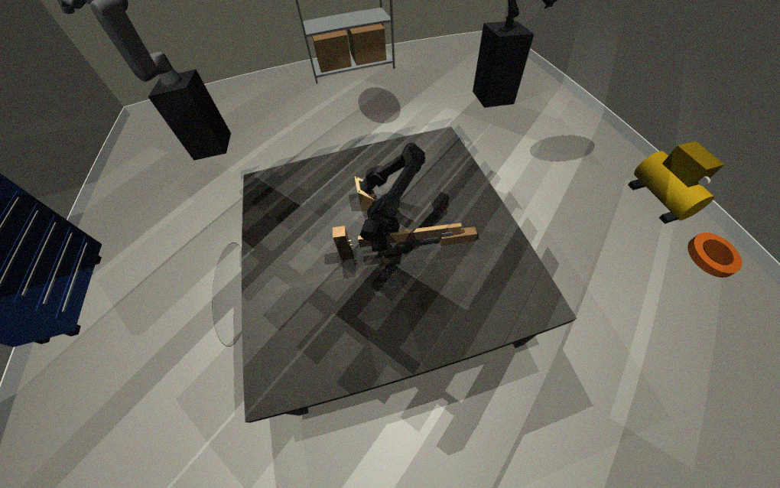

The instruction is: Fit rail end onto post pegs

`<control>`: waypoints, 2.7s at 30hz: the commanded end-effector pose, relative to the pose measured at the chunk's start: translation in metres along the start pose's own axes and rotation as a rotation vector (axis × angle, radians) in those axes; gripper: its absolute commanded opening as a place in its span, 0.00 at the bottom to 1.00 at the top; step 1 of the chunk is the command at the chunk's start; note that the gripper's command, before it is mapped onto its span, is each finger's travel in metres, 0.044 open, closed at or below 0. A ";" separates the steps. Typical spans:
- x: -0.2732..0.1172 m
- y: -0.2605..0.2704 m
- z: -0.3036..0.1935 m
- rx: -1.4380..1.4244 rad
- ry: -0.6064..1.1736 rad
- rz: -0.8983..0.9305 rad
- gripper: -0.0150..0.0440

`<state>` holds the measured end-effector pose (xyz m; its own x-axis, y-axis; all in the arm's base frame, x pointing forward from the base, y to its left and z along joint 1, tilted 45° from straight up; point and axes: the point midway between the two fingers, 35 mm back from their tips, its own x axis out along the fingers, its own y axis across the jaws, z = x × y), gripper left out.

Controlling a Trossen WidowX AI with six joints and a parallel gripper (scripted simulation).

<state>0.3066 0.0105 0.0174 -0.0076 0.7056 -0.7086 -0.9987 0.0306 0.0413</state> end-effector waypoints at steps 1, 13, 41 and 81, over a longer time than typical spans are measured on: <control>-0.003 -0.001 -0.002 -0.002 0.001 -0.008 0.25; -0.003 -0.001 0.000 -0.002 0.001 -0.008 0.25; -0.002 -0.001 0.003 -0.002 0.000 -0.008 0.25; -0.001 0.000 -0.007 -0.002 0.001 -0.008 0.25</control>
<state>0.3067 0.0082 0.0151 -0.0040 0.7073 -0.7069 -0.9988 0.0316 0.0372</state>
